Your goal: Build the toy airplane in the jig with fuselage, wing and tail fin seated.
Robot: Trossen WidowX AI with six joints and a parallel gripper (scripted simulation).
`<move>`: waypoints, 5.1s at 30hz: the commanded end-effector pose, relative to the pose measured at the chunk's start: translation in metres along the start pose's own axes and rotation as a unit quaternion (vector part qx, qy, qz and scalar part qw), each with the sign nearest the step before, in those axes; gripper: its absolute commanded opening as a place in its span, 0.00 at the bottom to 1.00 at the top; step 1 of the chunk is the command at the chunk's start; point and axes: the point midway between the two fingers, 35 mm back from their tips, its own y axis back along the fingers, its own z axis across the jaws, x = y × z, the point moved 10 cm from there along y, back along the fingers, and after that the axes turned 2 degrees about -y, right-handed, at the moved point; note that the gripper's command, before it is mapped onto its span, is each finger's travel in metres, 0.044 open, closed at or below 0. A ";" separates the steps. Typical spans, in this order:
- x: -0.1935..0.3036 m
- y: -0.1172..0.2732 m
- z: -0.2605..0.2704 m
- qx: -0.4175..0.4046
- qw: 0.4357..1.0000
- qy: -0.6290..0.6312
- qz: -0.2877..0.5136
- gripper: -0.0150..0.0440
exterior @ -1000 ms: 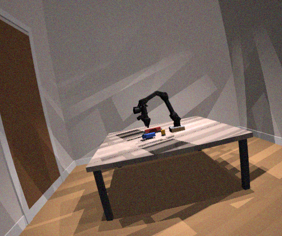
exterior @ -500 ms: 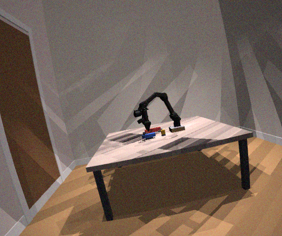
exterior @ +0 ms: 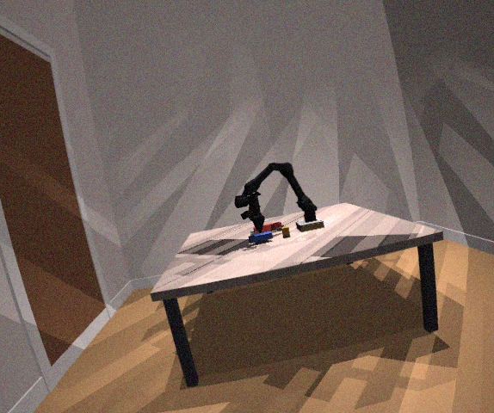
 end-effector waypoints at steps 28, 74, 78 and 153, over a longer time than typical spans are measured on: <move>0.003 -0.043 -0.001 0.002 1.000 -0.003 0.008 0.87; -0.004 0.050 0.002 0.002 1.000 -0.003 0.008 0.25; -0.003 0.063 0.001 0.002 1.000 -0.003 0.008 0.25; 0.024 0.055 -0.197 0.005 0.854 0.520 0.012 0.25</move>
